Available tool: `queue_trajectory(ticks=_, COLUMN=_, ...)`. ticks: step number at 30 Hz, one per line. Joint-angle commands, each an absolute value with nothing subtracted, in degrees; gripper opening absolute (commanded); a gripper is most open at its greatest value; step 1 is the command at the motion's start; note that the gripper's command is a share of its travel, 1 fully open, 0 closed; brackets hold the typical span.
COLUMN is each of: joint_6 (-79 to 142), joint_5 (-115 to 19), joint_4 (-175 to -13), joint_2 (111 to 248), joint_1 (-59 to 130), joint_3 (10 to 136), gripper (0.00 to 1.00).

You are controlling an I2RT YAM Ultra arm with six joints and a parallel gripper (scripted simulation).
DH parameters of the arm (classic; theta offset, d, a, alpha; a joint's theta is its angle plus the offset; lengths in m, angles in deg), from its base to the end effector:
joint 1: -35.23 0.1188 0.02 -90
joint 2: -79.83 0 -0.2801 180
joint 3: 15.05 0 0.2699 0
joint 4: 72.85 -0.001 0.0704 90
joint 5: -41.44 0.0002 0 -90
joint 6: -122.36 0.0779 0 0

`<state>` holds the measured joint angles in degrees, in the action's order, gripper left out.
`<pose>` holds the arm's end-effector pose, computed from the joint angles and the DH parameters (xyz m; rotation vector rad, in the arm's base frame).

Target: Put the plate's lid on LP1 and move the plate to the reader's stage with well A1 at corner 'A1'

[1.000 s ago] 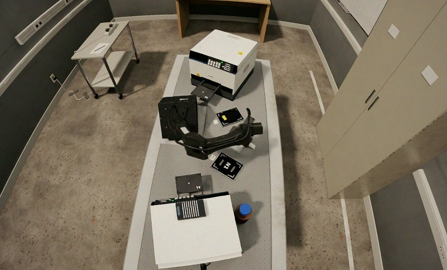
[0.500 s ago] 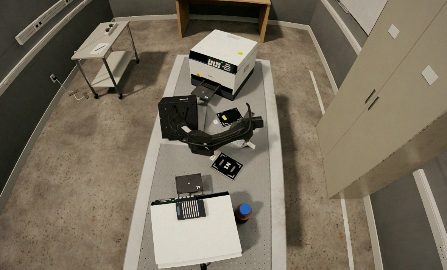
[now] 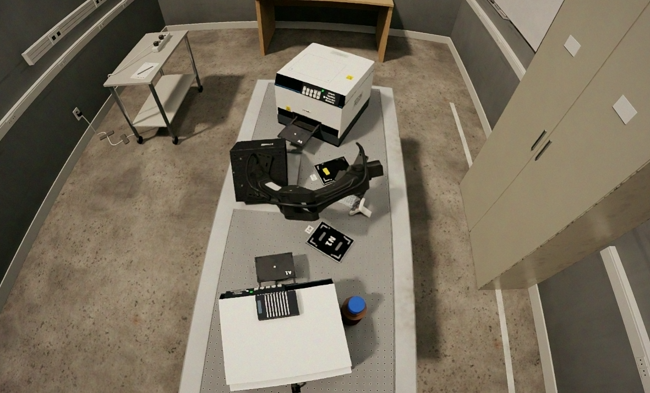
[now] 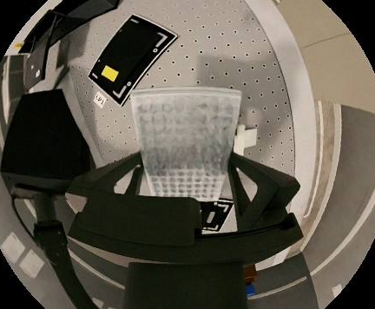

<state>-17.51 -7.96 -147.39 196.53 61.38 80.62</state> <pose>0.3675 0.1251 0.1433 1.7286 -2.1316 0.9659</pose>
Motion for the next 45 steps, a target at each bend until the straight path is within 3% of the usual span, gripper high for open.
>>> queue_trajectory(ticks=1, joint_6=-16.58, joint_5=-9.24, joint_4=-145.94, joint_2=198.12, joint_1=63.9, joint_3=79.58, gripper=0.86)
queue_trajectory(ticks=45, joint_6=-18.82, joint_5=-11.77, joint_4=-146.64, joint_2=210.59, joint_1=74.3, joint_3=83.66, gripper=0.86)
